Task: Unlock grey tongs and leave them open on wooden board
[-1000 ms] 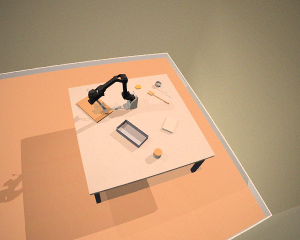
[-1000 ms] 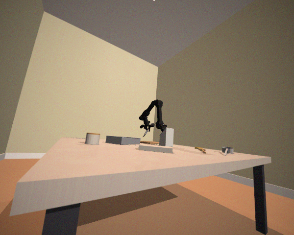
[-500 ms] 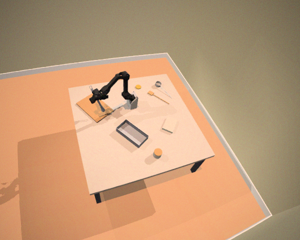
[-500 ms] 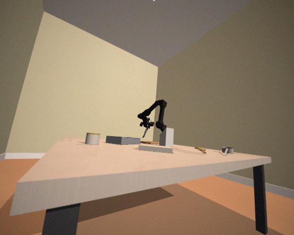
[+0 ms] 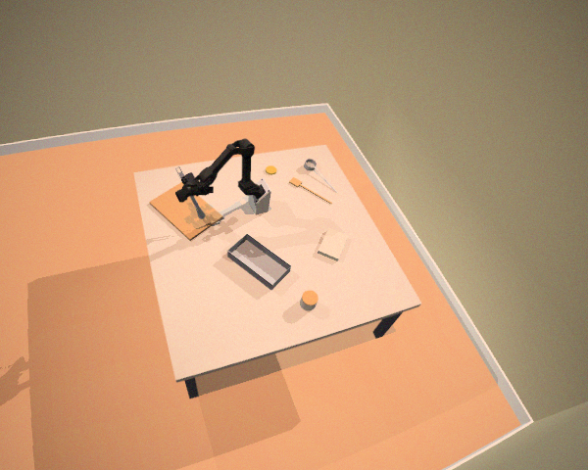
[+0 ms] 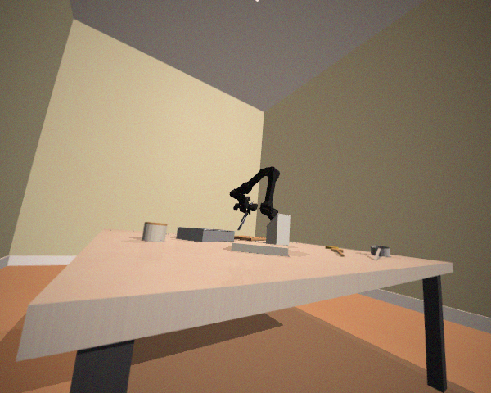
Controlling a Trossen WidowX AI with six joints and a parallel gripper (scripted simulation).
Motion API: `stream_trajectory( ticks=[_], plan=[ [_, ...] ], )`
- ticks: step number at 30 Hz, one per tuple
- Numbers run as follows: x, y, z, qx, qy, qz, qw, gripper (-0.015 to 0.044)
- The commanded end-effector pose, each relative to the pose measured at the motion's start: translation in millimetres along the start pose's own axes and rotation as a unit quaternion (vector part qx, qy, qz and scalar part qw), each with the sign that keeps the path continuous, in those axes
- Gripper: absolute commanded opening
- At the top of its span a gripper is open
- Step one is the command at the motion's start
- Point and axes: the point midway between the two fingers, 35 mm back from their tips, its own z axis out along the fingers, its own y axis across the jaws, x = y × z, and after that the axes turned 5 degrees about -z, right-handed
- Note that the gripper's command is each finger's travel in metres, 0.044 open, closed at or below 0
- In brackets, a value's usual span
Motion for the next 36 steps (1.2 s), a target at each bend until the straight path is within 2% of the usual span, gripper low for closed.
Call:
stream_trajectory(
  ticks=[1, 23, 36],
  plan=[
    [-1.3, -0.4, -0.2, 0.001, -0.003, 0.004, 1.0, -0.015],
    [-0.8, 0.0, 0.8, 0.001, 0.001, 0.001, 1.0, -0.015],
    [11.7, 5.0, 21.4, 0.007, 0.101, -0.051, 0.994, -0.015]
  ],
)
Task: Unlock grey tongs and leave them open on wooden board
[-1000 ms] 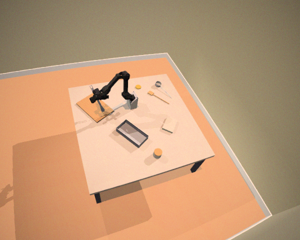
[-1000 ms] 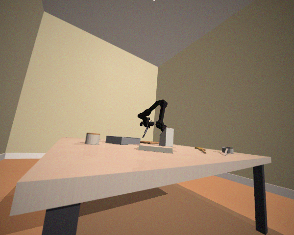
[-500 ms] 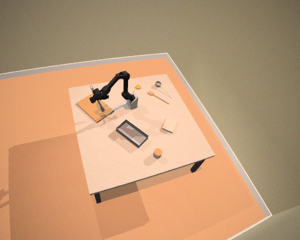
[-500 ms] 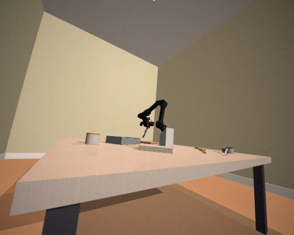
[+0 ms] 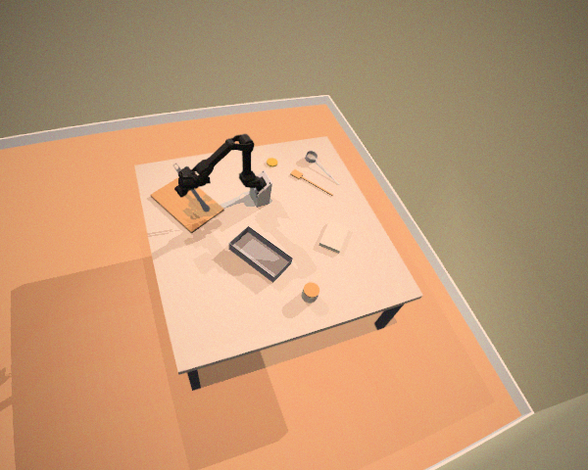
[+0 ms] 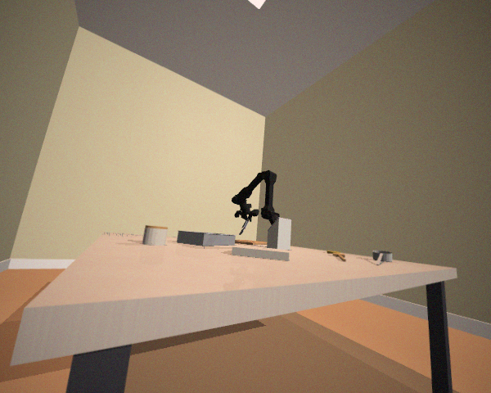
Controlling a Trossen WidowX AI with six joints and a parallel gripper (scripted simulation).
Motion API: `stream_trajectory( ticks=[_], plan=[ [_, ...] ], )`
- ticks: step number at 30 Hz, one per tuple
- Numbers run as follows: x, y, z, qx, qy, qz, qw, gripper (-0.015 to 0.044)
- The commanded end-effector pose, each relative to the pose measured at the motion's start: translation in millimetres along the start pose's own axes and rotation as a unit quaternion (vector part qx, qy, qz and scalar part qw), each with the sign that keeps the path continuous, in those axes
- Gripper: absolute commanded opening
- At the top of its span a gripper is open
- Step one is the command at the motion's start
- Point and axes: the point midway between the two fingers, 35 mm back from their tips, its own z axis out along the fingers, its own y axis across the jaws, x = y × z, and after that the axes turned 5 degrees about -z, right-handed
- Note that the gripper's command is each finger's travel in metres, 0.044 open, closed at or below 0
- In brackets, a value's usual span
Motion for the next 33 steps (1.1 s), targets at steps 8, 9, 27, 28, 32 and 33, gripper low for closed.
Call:
stream_trajectory(
  ticks=[8, 9, 27, 28, 32, 33],
  plan=[
    [3.3, 2.8, 14.5, -0.001, 0.091, -0.028, 0.995, -0.015],
    [3.9, 2.7, 15.8, -0.001, 0.1, -0.03, 0.995, -0.015],
    [10.6, 0.4, 30.0, -0.021, 0.259, -0.025, 0.965, -0.015],
    [10.6, 0.3, 30.3, -0.023, 0.268, -0.023, 0.963, -0.015],
    [9.8, 0.1, 31.2, -0.033, 0.3, -0.012, 0.953, -0.015],
    [9.5, 0.1, 31.3, -0.036, 0.308, -0.009, 0.951, -0.015]
  ],
)
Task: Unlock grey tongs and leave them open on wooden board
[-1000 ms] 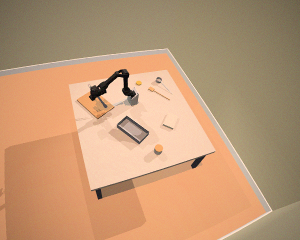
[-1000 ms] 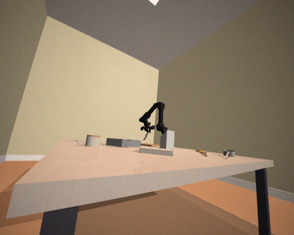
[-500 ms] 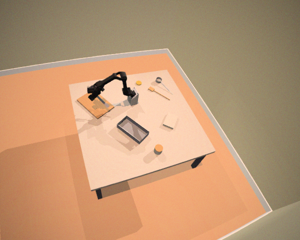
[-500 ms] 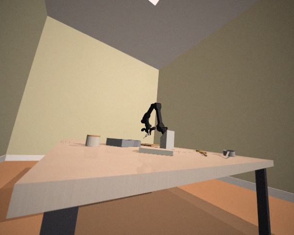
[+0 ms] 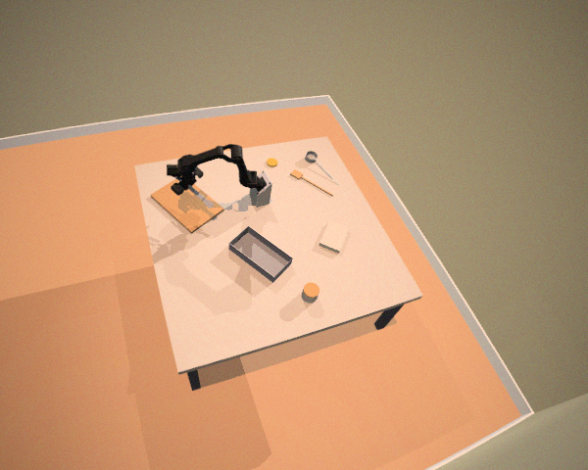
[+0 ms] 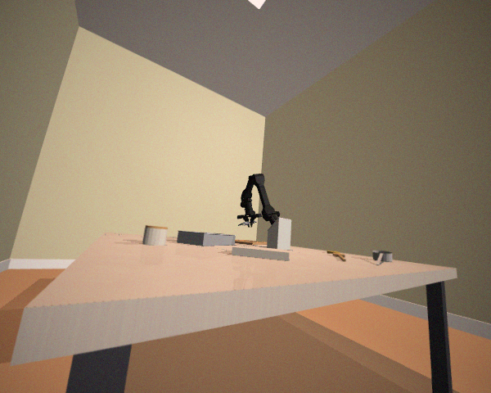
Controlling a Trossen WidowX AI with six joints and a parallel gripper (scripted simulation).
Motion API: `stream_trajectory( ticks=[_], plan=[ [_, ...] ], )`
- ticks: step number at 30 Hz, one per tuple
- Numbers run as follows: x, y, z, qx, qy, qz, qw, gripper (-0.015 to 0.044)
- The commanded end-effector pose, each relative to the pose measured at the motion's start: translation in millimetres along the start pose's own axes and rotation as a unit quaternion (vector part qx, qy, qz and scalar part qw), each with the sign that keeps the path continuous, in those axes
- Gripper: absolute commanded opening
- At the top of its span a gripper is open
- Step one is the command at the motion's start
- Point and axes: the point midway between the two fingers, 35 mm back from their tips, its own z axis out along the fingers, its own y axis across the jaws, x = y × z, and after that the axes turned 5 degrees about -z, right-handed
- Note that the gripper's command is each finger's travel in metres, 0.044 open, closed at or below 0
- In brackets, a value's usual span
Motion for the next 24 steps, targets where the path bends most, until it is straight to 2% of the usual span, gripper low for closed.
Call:
stream_trajectory(
  ticks=[1, 10, 24],
  plan=[
    [-4.0, 1.8, -3.8, -0.018, 0.025, 0.007, 1.0, -0.015],
    [-9.2, 2.9, -8.0, -0.059, 0.085, 0.034, 0.994, -0.015],
    [-9.2, 3.8, -1.0, -0.059, 0.086, 0.034, 0.994, -0.015]
  ],
)
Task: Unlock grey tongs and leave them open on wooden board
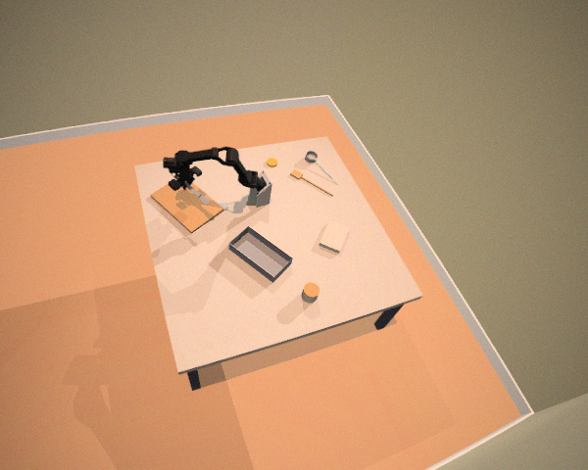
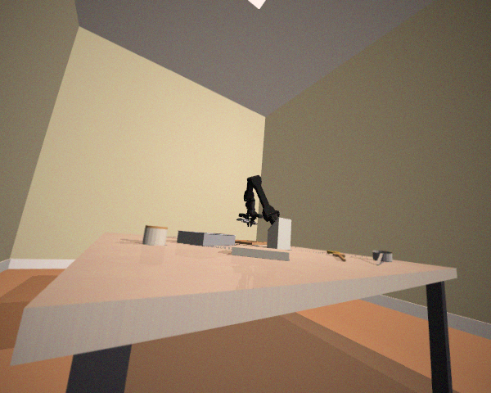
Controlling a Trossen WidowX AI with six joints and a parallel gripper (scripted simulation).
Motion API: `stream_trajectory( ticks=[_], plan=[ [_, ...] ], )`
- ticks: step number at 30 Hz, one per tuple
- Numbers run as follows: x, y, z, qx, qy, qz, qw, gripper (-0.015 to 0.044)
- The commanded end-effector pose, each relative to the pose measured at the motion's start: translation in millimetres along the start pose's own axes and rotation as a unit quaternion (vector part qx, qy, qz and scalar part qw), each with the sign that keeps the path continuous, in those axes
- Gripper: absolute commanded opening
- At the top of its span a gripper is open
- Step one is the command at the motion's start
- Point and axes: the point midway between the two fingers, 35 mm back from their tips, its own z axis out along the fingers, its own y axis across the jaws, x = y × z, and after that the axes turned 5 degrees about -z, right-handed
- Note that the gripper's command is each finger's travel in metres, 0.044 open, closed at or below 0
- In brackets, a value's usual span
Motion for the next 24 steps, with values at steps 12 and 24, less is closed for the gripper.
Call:
stream_trajectory(
  ticks=[12, 24],
  plan=[
    [-2.2, 0.7, 22.5, -0.001, 0.0, -0.001, 1.0, -0.015],
    [-2.6, 0.7, 42.0, -0.001, 0.0, -0.001, 1.0, -0.015]
  ],
)
